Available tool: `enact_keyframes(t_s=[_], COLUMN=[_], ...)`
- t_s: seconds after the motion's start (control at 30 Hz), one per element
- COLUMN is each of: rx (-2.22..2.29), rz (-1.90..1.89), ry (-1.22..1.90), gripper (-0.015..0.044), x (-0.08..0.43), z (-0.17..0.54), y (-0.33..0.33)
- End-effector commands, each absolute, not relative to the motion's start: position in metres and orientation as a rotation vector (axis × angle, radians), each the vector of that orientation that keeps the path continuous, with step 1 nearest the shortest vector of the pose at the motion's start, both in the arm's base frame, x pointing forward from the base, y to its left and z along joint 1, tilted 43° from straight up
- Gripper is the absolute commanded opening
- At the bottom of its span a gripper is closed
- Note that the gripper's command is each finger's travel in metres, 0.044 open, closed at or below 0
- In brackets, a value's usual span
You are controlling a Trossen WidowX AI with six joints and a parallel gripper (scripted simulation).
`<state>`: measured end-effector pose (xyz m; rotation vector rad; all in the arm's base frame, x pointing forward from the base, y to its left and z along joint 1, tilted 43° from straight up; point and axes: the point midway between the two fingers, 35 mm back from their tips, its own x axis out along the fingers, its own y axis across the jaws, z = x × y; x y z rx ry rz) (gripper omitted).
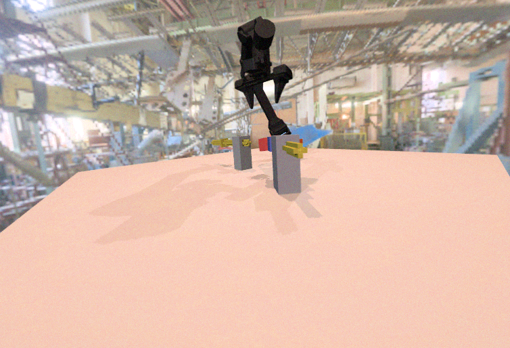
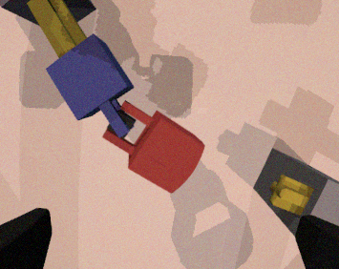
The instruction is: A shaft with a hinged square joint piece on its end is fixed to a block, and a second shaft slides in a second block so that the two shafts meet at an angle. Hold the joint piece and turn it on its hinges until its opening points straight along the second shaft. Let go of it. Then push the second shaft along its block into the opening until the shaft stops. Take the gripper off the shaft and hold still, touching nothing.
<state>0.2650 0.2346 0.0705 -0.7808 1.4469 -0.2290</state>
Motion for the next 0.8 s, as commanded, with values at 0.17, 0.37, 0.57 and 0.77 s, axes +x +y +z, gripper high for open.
enact_keyframes(t_s=[0.17, 0.37, 0.57, 0.77], rx=[-0.768, -0.81, -0.806, -0.666], rz=[-0.284, -0.324, -0.327, -0.44], ry=[1.45, 1.506, 1.504, 1.459], gripper=[0.044, 0.044, 0.044, 0.044], x=[0.264, 0.254, 0.254, 0.254], z=[0.079, 0.095, 0.095, 0.094], y=[0.219, 0.164, 0.164, 0.162])
